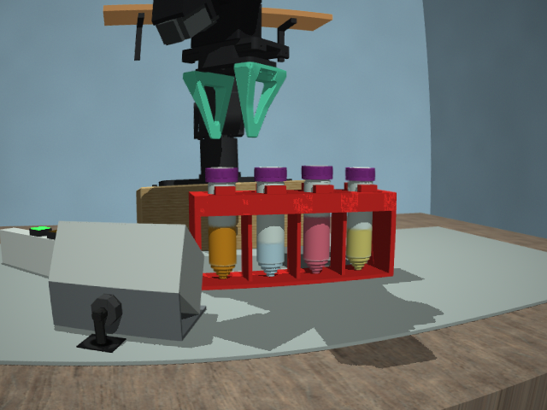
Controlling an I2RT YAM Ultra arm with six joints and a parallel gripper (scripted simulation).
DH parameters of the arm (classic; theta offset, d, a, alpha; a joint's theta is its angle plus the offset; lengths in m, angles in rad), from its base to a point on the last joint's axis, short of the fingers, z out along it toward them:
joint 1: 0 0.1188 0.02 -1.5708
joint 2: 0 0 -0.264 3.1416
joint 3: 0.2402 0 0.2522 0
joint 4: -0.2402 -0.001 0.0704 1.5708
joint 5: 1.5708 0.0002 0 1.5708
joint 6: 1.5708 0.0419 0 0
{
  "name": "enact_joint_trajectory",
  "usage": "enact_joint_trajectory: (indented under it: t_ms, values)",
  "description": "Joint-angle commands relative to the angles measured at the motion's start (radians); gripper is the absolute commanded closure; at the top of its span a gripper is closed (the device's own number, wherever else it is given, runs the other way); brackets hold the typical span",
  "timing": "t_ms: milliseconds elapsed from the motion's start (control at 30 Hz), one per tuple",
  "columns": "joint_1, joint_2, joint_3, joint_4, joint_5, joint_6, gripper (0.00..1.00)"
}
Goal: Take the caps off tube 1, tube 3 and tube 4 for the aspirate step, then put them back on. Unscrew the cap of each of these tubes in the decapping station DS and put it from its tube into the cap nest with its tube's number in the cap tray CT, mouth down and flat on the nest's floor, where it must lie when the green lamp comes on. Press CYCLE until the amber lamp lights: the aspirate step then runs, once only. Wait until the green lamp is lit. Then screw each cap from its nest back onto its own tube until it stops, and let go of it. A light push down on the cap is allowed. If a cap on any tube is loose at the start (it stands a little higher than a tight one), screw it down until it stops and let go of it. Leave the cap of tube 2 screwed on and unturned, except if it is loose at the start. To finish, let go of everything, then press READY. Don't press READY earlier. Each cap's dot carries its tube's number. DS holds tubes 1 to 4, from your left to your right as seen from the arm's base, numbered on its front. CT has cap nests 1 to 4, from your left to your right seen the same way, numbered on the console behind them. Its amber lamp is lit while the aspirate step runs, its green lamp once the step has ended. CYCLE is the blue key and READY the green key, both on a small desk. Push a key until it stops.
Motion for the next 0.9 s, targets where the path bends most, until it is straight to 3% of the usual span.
enact_joint_trajectory:
  t_ms: [0, 300, 367, 433, 633, 867]
  values:
    - [0.089, -0.012, 0.003, -0.006, -0.008, -0.192, 0.51]
    - [0.239, 0.004, 0.018, -0.008, -0.021, -0.557, 0.51]
    - [0.239, 0.004, 0.018, -0.008, -0.021, -0.557, 0.51]
    - [0.275, 0.012, 0.027, -0.01, -0.024, -0.688, 0.51]
    - [0.275, 0.012, 0.027, -0.01, -0.024, -1.006, 0.51]
    - [0.275, 0.012, 0.029, -0.011, -0.024, -1.006, 0.51]
